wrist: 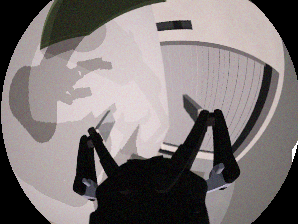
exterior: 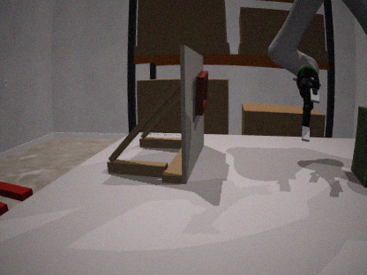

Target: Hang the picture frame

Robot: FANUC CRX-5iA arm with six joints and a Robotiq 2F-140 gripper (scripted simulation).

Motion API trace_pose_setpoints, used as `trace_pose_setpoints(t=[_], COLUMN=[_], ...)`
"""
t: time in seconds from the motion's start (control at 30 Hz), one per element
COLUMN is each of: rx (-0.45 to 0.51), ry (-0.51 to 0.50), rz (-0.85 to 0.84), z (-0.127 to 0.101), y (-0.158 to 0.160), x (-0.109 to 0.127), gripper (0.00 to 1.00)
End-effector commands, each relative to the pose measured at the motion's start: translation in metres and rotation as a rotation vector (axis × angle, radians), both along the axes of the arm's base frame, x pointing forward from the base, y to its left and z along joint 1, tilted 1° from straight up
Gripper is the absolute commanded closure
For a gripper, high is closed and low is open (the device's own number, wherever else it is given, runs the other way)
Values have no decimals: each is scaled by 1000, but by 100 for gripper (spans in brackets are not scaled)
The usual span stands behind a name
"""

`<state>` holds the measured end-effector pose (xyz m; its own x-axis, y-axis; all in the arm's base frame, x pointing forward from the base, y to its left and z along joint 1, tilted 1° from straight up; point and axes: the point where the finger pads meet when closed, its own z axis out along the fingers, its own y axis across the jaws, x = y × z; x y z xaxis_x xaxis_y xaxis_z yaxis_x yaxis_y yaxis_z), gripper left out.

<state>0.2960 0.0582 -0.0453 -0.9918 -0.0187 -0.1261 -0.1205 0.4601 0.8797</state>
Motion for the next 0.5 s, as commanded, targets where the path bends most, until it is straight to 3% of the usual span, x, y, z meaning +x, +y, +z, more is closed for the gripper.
trace_pose_setpoints(t=[0.0, 0.23, 0.3, 0.47], rx=[134, 278, 278, 350], ry=[-52, -134, -134, -192], rz=[-180, -464, -464, -661], z=[19, 52, 52, 72], y=[36, 41, 41, 22], x=[42, 118, 118, 170], gripper=[0, 0, 0, 0])
